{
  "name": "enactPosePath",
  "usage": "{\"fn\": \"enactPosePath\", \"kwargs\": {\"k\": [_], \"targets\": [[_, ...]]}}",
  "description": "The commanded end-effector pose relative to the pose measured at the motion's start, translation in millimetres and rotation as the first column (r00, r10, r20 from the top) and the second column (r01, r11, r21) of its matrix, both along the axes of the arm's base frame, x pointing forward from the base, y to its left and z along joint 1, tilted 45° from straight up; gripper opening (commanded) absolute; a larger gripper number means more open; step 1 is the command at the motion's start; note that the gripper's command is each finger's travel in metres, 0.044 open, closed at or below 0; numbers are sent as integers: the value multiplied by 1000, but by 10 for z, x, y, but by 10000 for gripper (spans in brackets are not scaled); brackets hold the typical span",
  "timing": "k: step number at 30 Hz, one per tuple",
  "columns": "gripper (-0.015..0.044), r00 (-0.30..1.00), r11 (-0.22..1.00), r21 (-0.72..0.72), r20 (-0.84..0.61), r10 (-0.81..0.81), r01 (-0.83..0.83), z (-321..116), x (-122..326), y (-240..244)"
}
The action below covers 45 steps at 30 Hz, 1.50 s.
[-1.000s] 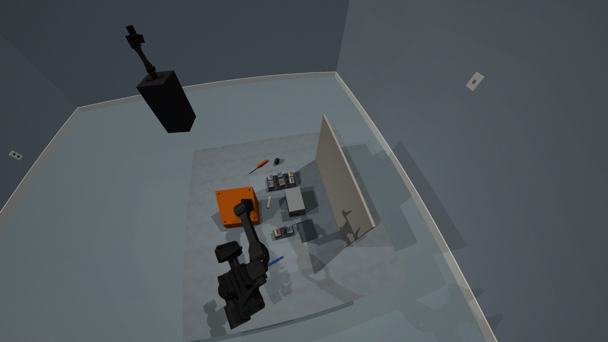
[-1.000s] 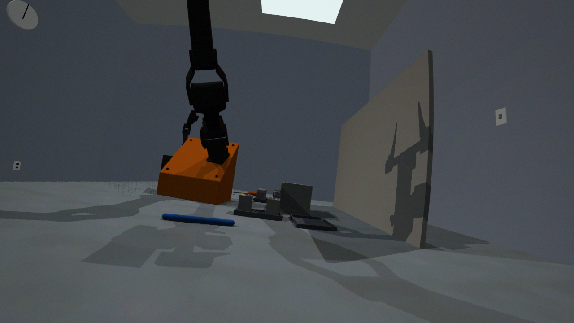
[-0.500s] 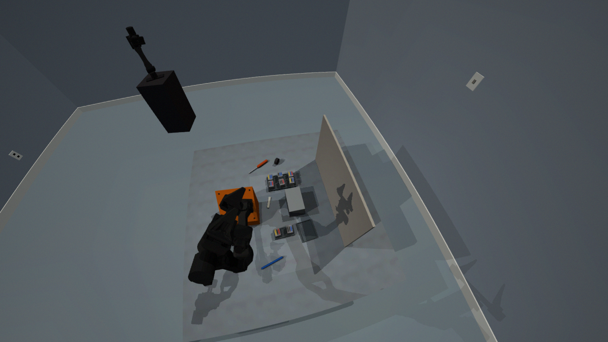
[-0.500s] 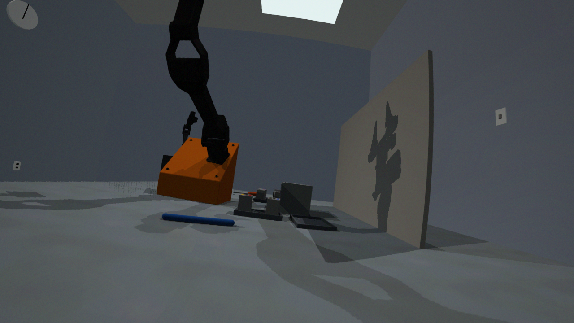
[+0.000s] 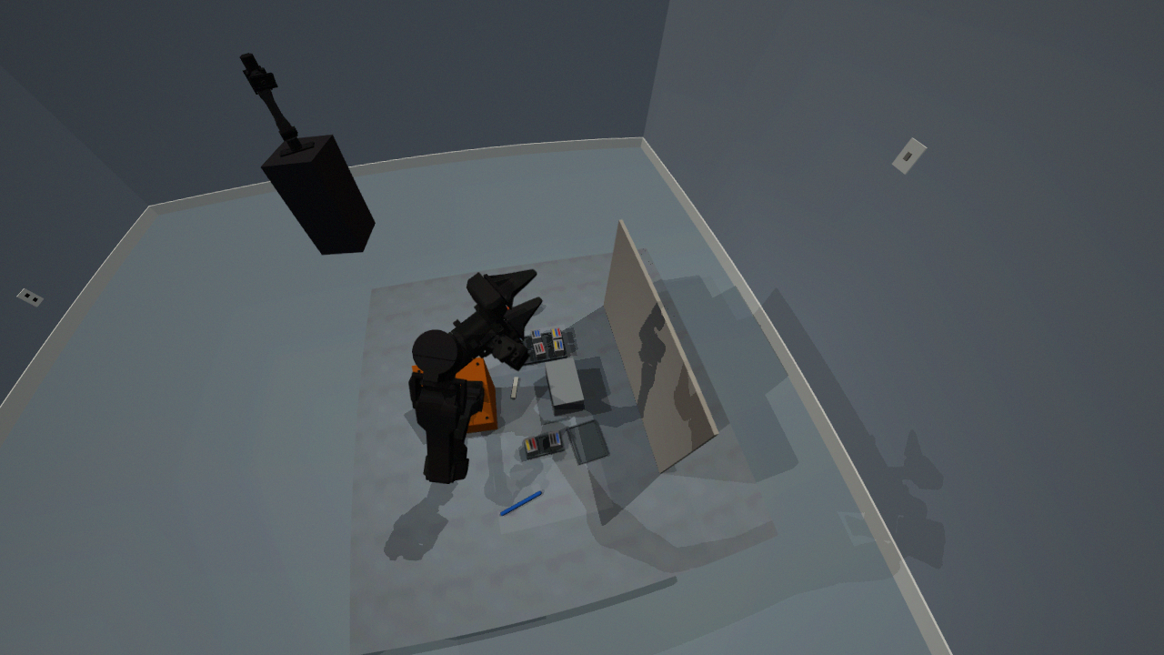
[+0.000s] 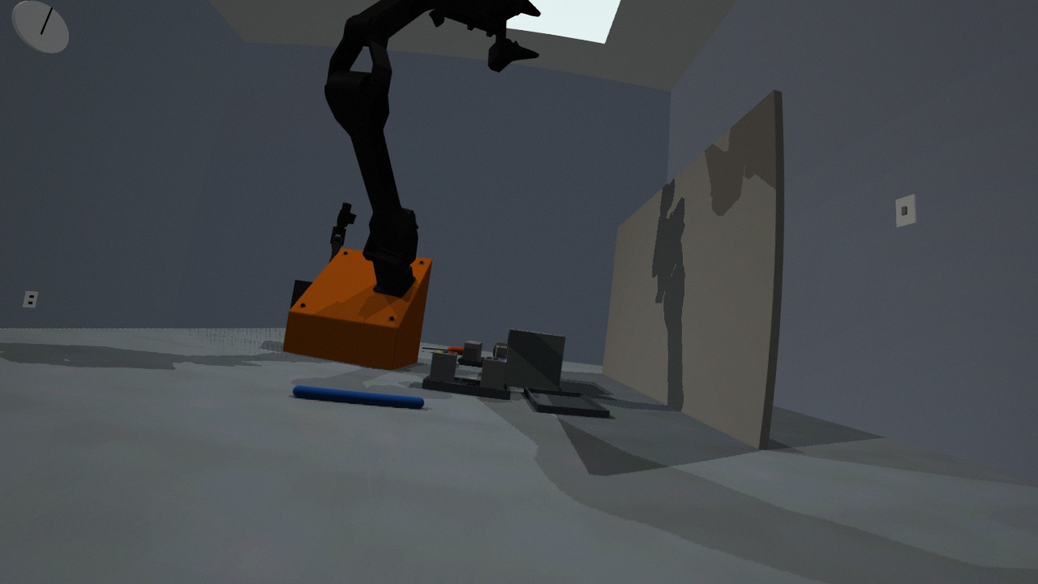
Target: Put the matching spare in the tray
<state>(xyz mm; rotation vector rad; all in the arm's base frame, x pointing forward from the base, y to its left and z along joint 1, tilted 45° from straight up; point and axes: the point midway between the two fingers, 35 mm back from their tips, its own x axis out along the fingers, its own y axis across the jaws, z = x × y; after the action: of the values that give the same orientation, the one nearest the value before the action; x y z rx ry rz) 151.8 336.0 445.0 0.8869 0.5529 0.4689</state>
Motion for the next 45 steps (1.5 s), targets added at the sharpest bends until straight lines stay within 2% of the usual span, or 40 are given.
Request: {"fn": "enactPosePath", "kwargs": {"k": [1,5,9,15,21,26,29,45], "targets": [[440,995,961,-260,11,-96,96,-549,488,39],[440,988,850,-508,8,-157,139,-1114,923,-5],[440,979,686,-716,-19,-205,130,-1670,1311,-164],[440,953,384,-923,-109,-283,8,-2489,1791,-619],[440,887,92,-967,-254,-386,-237,-3249,2082,-1275],[440,772,-84,-861,-402,-492,-502,-3818,2146,-1920],[440,720,-121,-800,-450,-528,-588,-3983,2129,-2134],[440,720,-121,-799,-451,-528,-590,-3985,2129,-2137]]}}
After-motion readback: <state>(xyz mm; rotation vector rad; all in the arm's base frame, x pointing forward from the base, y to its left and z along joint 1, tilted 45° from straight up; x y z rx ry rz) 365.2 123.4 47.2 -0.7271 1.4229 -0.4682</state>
